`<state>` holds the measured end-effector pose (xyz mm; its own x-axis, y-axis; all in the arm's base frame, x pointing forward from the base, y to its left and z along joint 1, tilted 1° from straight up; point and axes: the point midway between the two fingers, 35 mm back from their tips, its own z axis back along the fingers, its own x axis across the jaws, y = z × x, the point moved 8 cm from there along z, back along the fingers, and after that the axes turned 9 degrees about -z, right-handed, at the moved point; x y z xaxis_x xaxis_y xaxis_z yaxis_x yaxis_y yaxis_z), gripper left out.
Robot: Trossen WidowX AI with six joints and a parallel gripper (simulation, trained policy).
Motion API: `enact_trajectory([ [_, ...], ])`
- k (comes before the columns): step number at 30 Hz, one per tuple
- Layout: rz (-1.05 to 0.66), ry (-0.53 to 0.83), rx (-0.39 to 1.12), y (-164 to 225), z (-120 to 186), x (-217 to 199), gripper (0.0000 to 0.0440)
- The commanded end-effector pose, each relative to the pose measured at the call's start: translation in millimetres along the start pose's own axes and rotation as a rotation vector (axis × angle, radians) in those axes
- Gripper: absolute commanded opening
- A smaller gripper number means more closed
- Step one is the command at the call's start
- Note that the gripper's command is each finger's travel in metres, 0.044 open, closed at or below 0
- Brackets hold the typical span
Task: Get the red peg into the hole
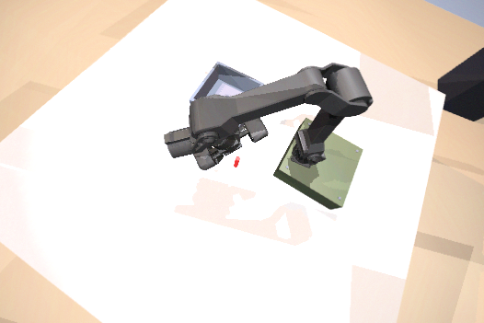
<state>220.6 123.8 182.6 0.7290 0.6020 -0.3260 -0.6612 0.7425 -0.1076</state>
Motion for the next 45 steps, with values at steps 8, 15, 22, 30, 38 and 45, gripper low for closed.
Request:
enact_trajectory([
  [8,0.004,0.049,0.026,9,-42,3,0.0440],
  [15,-0.010,0.041,0.025,12,-69,9,0.0440],
  [22,-0.027,0.016,0.006,15,-100,15,0.0440],
  [30,-0.033,-0.007,-0.012,18,-128,19,0.0422],
  [38,-0.031,0.010,-0.001,22,-150,18,0.0227],
  [45,-0.027,0.052,0.016,23,-157,15,0.0044],
])
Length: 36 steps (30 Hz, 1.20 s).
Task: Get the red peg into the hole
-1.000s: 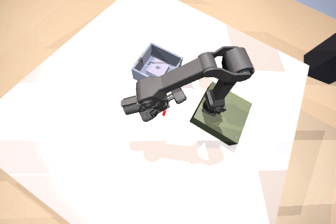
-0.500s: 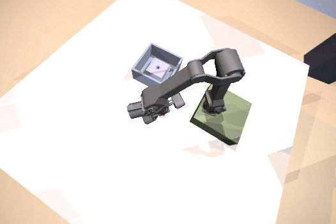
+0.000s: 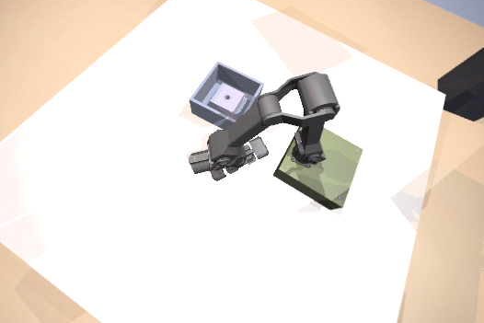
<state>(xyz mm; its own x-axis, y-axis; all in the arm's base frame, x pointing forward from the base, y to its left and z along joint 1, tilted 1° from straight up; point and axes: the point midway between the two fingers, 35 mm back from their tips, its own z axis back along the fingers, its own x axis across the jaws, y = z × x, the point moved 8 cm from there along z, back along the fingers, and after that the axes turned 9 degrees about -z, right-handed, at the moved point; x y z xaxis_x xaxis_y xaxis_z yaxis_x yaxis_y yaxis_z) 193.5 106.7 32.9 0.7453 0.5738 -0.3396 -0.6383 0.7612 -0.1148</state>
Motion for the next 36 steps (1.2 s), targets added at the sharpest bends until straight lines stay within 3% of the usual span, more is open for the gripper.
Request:
enact_trajectory([
  [1,0.005,0.043,0.015,2,-7,-4,0.0020],
  [2,0.006,0.053,0.017,2,-7,-5,0.0000],
  [22,-0.032,0.004,-0.126,-42,67,-14,0.0000],
  [30,-0.104,-0.032,-0.167,-70,102,-21,0.0000],
  [36,-0.183,-0.044,-0.179,-95,112,-29,0.0000],
])
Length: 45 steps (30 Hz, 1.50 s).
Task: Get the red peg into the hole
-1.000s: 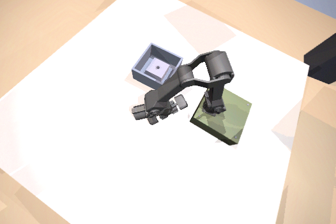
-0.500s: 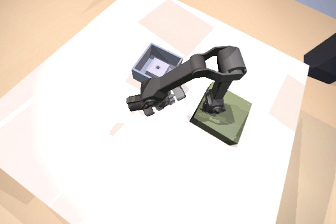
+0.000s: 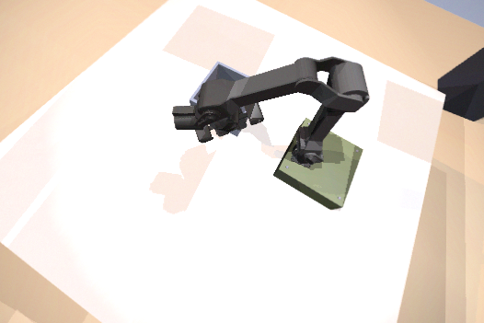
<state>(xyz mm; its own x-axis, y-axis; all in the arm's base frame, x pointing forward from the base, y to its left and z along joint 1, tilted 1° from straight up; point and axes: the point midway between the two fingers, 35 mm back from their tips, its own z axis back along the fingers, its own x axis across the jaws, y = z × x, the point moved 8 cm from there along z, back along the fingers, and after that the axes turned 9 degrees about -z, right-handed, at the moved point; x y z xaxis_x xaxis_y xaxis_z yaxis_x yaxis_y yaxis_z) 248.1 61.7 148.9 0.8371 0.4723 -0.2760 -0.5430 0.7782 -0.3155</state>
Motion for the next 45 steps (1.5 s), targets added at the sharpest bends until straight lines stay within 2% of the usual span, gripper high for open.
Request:
enact_trajectory([
  [1,-0.048,-0.009,-0.012,-19,4,-3,0.0000],
  [8,-0.123,-0.018,-0.008,-52,-2,-5,0.0000],
  [18,-0.172,-0.036,0.018,-93,-29,-6,0.0000],
  [28,-0.150,-0.089,0.056,-126,-60,-5,0.0000],
  [35,-0.095,-0.128,0.093,-135,-83,-2,0.0001],
  [38,-0.063,-0.134,0.121,-134,-92,-1,0.0038],
  [43,-0.025,-0.140,0.164,-133,-107,0,0.0155],
  [45,-0.011,-0.149,0.166,-137,-110,1,0.0167],
])
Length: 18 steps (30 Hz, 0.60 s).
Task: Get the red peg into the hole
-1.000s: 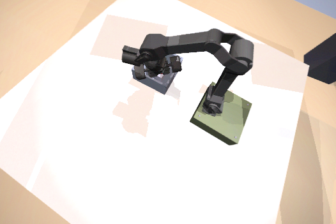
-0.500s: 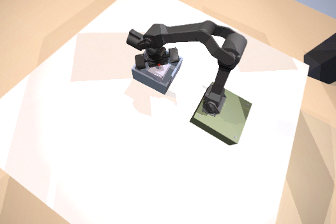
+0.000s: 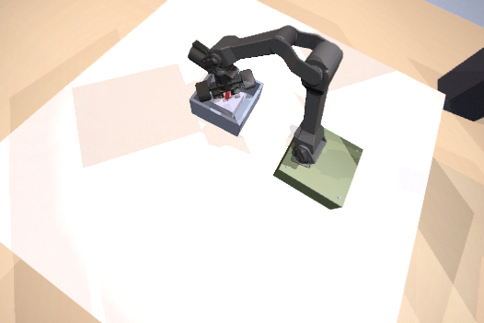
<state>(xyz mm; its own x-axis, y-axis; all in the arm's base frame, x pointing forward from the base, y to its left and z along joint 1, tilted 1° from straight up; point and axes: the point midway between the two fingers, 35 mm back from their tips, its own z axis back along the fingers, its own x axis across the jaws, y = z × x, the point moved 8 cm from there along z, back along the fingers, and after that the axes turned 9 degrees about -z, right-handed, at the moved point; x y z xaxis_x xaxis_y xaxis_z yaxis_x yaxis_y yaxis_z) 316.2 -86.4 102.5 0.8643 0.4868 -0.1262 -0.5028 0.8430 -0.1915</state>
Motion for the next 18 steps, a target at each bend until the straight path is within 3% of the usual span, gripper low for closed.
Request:
enact_trajectory([
  [1,0.038,-0.004,0.026,-4,-11,0,0.0168],
  [13,0.060,-0.109,0.050,-41,2,24,0.0440],
  [18,0.070,-0.177,0.054,-55,16,39,0.0440],
])
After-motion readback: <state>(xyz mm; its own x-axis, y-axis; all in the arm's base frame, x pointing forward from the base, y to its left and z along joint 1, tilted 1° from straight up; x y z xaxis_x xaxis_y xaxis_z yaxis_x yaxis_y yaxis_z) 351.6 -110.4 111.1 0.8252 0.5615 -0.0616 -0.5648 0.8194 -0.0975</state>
